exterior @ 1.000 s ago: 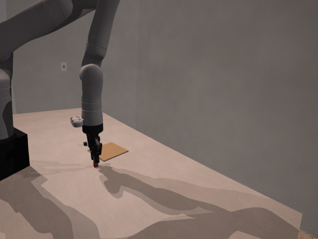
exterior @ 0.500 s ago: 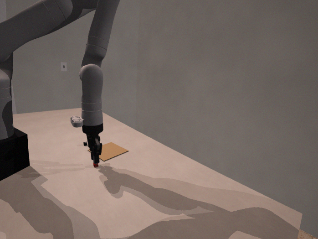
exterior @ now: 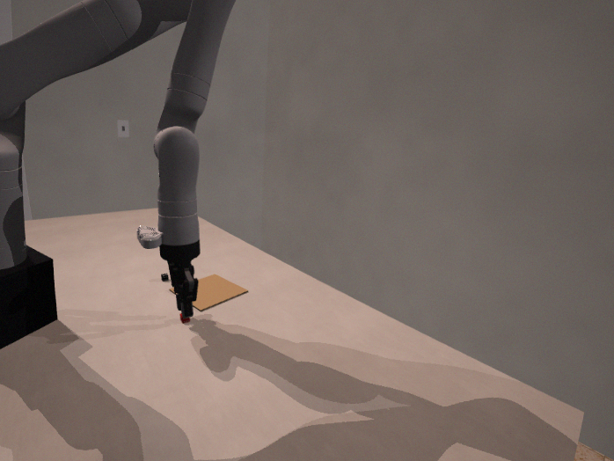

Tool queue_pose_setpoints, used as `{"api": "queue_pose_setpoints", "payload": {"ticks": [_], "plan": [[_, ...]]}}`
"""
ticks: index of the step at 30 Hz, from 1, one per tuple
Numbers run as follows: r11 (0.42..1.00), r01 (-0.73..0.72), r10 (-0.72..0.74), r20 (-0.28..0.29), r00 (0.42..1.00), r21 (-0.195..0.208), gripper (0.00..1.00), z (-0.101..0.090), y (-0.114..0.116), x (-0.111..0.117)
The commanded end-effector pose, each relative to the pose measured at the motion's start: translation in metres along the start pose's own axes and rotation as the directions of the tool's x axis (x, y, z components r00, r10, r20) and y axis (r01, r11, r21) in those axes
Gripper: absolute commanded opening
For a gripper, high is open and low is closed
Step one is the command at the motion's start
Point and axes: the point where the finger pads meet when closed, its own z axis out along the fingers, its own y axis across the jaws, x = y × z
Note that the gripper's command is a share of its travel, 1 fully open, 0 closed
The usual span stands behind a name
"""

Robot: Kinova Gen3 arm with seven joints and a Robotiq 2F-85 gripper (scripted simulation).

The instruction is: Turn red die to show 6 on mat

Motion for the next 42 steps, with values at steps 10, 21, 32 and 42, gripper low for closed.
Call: {"api": "queue_pose_setpoints", "payload": {"ticks": [10,21,32,42], "plan": [[1.0,0.0,0.0,-0.004,1.0,0.0,0.31,0.014,0.0,0.002],[1.0,0.0,0.0,-0.004,1.0,0.0,0.31,0.016,0.0,0.002],[1.0,0.0,0.0,-0.004,1.0,0.0,0.31,0.016,0.0,0.002],[1.0,0.0,0.0,-0.004,1.0,0.0,0.31,0.016,0.0,0.002]]}}
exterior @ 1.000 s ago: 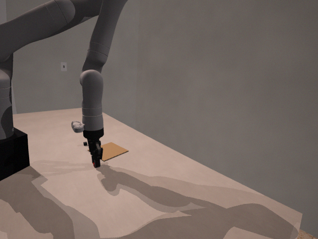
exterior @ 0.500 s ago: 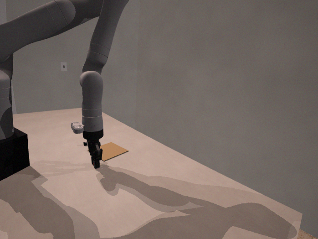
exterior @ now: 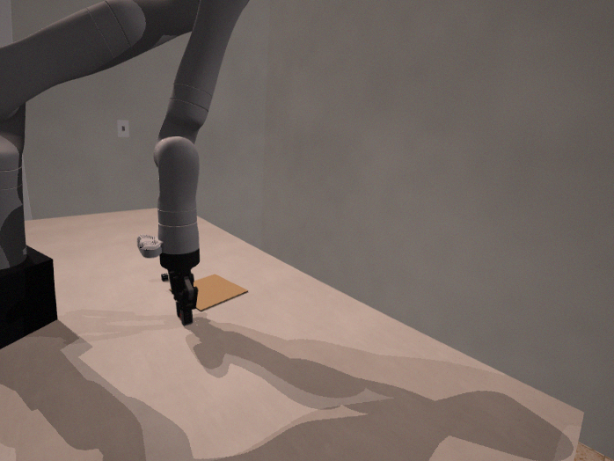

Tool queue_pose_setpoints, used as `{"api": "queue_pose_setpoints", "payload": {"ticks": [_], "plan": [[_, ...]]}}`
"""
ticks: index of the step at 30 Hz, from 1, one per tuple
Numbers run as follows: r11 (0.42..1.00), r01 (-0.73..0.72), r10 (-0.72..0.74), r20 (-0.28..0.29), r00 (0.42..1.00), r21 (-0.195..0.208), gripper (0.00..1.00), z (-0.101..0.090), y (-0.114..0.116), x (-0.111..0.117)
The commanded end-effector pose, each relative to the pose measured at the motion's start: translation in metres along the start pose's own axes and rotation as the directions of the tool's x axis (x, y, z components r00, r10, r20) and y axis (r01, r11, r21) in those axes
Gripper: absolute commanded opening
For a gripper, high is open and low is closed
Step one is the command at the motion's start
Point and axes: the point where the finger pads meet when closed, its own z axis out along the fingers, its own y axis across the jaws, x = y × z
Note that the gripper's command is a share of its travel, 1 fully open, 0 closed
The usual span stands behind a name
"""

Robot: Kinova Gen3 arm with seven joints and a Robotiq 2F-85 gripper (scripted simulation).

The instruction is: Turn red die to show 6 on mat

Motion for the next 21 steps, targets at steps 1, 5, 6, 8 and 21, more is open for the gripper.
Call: {"api": "queue_pose_setpoints", "payload": {"ticks": [1,5,6,8,21], "plan": [[1.0,0.0,0.0,0.001,1.0,0.0,0.31,-0.0004,-0.0001,-0.0004],[1.0,0.0,0.0,0.001,1.0,0.0,0.31,-0.0004,-0.0001,-0.0004],[1.0,0.0,0.0,0.001,1.0,0.0,0.31,-0.0004,-0.0001,-0.0004],[1.0,0.0,0.0,0.001,1.0,0.0,0.31,-0.0004,-0.0001,-0.0004],[1.0,0.0,0.0,0.001,1.0,0.0,0.11,-0.0004,-0.0001,-0.0004]]}}
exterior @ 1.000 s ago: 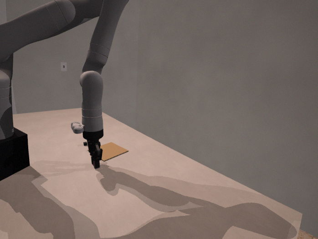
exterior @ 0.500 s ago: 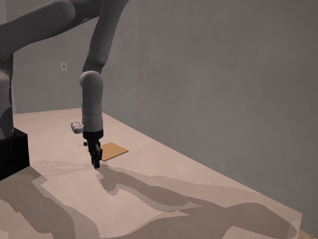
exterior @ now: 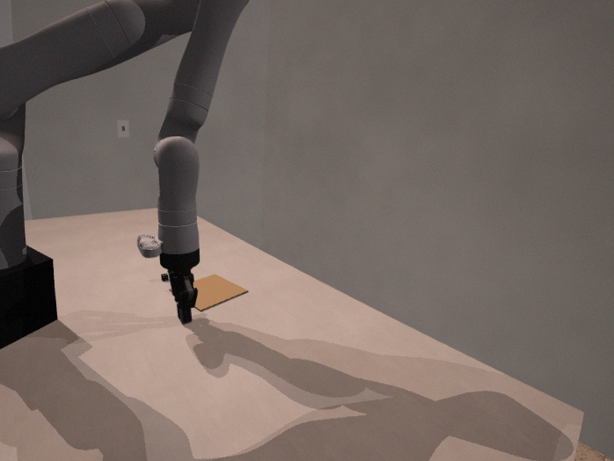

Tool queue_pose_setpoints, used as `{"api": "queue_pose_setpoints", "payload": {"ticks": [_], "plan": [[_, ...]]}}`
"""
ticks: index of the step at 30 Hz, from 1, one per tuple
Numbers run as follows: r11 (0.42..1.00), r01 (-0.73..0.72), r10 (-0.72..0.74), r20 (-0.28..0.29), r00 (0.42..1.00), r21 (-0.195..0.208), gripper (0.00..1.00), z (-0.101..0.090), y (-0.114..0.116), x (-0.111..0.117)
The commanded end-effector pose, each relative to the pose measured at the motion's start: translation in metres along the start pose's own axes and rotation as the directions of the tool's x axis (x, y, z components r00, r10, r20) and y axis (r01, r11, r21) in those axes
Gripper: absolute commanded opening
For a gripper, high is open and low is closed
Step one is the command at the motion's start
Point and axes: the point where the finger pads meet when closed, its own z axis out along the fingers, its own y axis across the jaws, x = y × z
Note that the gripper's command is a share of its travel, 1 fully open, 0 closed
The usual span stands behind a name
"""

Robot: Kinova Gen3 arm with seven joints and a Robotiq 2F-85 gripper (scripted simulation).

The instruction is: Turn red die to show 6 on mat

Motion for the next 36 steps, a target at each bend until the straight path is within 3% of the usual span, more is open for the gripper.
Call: {"api": "queue_pose_setpoints", "payload": {"ticks": [1,27,36], "plan": [[1.0,0.0,0.0,0.001,1.0,0.0,0.11,0.0,0.0,0.0],[1.0,0.0,0.0,0.001,1.0,0.0,0.11,-0.001,0.0,0.0],[1.0,0.0,0.0,0.001,1.0,0.0,0.11,-0.02,0.0,0.0]]}}
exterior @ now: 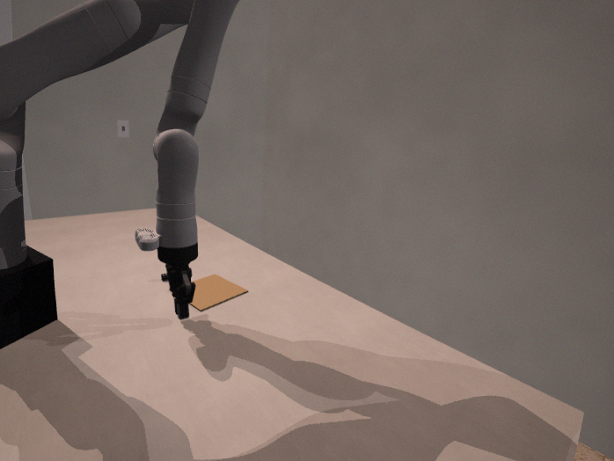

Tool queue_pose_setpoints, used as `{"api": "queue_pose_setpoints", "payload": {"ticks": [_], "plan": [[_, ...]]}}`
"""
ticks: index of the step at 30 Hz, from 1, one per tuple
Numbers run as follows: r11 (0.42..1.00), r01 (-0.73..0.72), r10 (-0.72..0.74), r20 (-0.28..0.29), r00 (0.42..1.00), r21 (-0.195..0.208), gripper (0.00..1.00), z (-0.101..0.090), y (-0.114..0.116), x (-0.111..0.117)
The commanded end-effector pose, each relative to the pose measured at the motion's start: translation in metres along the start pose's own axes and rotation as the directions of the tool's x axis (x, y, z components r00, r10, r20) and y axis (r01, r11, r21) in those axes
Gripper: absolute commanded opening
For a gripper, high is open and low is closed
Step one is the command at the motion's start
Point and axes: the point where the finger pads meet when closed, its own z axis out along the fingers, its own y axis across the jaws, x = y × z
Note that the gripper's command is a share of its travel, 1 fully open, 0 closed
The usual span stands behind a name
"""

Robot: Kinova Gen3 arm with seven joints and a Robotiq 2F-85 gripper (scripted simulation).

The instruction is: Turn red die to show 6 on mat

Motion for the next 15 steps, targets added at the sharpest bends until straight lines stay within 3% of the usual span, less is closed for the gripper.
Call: {"api": "queue_pose_setpoints", "payload": {"ticks": [1,10,15], "plan": [[1.0,0.0,0.0,0.013,1.0,0.001,0.11,-0.012,0.0,-0.005],[1.0,0.0,0.0,0.013,1.0,0.001,0.11,-0.063,0.0,-0.004],[1.0,0.0,0.0,0.013,1.0,0.001,0.11,-0.079,0.0,-0.004]]}}
